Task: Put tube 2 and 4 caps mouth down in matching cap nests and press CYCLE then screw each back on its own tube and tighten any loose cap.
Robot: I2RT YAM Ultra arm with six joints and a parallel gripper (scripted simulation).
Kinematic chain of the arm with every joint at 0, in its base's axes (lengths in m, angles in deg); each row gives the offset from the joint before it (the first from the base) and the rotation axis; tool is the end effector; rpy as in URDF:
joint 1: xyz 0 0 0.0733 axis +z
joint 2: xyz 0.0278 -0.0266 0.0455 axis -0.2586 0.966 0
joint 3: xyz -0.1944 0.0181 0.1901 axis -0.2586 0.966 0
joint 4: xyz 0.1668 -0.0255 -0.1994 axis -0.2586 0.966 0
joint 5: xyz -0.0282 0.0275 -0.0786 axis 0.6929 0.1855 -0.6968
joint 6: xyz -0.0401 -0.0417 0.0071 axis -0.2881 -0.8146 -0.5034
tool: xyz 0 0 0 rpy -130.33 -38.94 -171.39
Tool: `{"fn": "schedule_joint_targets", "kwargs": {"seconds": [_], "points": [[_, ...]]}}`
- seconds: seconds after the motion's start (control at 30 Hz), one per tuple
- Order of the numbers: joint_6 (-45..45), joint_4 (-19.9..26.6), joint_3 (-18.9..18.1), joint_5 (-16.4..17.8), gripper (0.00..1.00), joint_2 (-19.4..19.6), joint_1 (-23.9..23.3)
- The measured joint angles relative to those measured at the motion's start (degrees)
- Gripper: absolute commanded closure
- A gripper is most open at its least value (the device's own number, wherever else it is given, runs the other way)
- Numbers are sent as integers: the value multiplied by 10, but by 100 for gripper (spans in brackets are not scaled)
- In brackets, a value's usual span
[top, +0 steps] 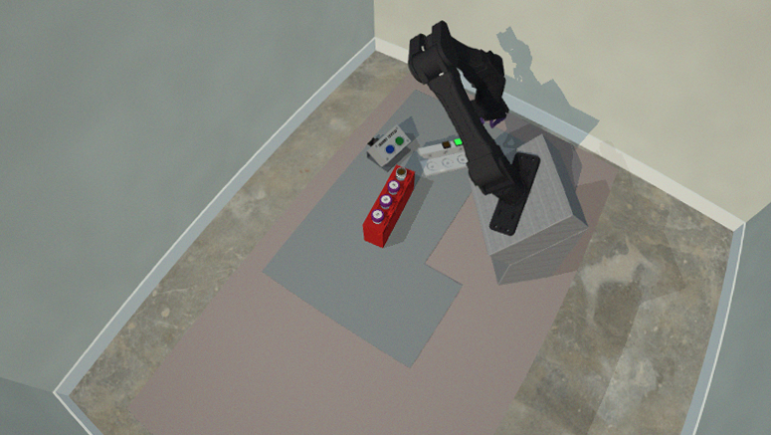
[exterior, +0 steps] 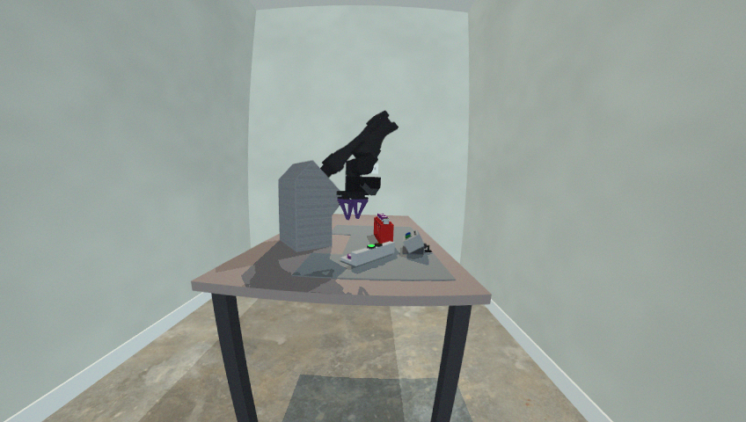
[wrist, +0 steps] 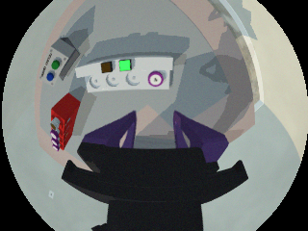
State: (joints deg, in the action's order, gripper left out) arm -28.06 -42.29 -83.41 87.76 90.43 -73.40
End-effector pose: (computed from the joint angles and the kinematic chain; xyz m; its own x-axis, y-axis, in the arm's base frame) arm 0.1949 -0.2612 -0.0165 -0.7282 0.6789 -0.0939 0.4536 0.5801 0.6765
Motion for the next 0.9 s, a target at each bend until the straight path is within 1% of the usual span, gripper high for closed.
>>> {"fn": "schedule_joint_targets", "kwargs": {"seconds": [0.13, 0.43, 0.53, 0.67, 0.9], "points": [[16, -28, 1, 0, 53, 18, 17], [78, -124, 9, 4, 53, 79, 74], [96, -148, 9, 5, 53, 91, 85], [122, -189, 4, 5, 53, 112, 101], [175, -257, -13, 6, 53, 169, 146]]}}
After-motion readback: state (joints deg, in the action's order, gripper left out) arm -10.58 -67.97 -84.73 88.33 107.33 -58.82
